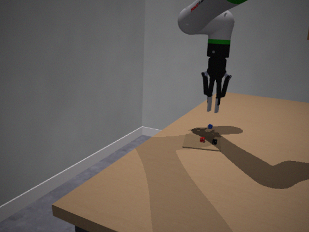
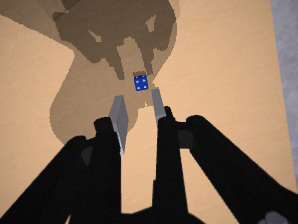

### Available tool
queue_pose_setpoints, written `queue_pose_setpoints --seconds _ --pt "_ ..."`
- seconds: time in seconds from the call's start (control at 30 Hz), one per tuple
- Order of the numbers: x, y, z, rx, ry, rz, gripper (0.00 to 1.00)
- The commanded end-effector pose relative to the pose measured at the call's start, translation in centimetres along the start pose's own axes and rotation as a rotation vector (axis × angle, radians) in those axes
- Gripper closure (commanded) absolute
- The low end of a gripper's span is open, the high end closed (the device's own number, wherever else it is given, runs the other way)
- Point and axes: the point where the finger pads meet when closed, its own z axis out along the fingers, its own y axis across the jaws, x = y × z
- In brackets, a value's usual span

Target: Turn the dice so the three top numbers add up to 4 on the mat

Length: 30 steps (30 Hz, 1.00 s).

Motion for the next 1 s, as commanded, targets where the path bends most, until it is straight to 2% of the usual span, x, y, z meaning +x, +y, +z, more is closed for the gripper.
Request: queue_pose_setpoints --seconds 0.0,0.97 --pt "-0.02 0.01 -0.03 0.000 0.000 0.000 0.81" --pt "-0.02 0.03 0.44 0.000 -0.001 0.017 0.81"
